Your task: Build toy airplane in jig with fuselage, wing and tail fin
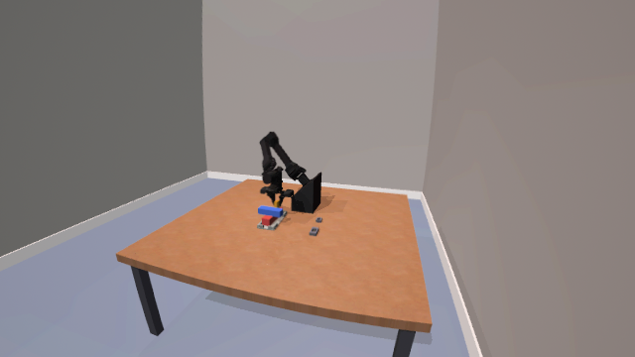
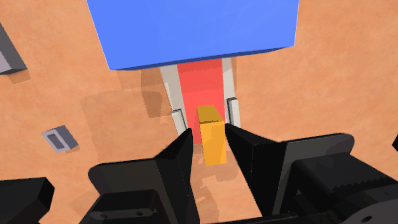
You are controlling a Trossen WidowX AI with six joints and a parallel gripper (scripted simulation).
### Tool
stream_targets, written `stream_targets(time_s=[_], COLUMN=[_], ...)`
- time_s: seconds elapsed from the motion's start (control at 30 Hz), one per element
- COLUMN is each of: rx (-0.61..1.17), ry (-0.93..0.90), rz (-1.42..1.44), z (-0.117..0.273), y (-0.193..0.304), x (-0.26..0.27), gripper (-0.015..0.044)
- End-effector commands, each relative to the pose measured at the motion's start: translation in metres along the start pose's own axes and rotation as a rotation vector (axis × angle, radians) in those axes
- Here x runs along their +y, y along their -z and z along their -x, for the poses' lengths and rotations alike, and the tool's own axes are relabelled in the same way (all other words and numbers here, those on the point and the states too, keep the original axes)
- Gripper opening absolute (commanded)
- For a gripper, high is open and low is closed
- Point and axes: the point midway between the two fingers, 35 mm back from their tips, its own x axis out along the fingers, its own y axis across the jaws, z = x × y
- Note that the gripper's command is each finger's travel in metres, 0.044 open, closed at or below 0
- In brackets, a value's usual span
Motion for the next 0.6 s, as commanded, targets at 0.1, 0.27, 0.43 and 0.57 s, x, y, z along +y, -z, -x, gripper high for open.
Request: stream_targets(time_s=[0.1,0.27,0.43,0.57], rx=[0.000,0.000,0.003,0.004], ry=[0.001,0.000,-0.013,-0.002], rz=[-0.001,-0.001,0.002,0.003], z=[0.000,0.002,0.058,0.092], y=[0.000,-0.001,-0.005,-0.001], x=[0.000,0.000,0.004,0.001], gripper=[0.0260,0.0260,0.0260,0.0260])
